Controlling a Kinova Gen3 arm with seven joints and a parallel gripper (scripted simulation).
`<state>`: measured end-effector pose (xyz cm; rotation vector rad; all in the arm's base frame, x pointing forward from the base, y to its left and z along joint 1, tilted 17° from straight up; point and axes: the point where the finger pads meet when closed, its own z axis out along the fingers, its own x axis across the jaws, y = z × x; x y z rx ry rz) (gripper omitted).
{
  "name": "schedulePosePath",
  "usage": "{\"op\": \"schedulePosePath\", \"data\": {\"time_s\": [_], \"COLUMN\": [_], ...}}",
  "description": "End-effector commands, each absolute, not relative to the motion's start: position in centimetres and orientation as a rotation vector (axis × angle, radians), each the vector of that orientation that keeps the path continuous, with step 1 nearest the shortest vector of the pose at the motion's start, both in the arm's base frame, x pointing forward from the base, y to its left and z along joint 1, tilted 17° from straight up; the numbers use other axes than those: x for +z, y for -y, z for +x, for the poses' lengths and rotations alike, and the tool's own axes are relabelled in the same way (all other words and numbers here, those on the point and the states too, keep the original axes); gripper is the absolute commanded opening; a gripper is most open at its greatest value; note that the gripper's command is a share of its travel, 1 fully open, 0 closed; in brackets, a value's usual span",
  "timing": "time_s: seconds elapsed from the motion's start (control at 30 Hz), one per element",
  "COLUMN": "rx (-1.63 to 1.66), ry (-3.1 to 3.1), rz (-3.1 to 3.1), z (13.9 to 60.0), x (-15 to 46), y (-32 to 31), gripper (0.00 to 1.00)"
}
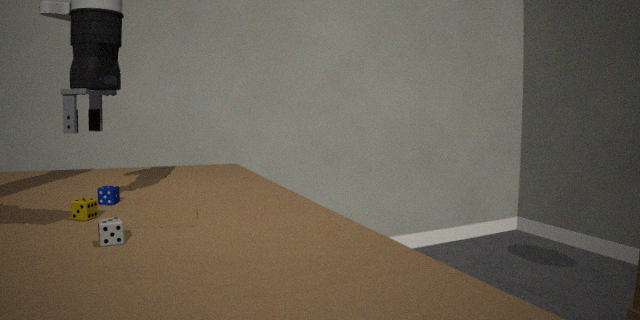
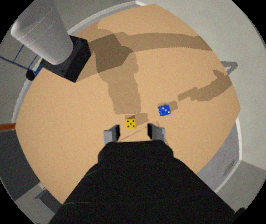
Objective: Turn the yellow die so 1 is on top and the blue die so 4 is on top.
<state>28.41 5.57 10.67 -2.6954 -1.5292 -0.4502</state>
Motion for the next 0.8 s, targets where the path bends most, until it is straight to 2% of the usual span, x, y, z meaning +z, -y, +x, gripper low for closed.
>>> {"op": "schedulePosePath", "data": {"time_s": [0.0,0.77], "rx": [-0.450,-0.451], "ry": [1.520,1.530], "rz": [-2.701,-2.696], "z": [28.40,28.15], "x": [10.66,10.55], "y": [-5.34,-5.06], "gripper": [1.00,1.00]}}
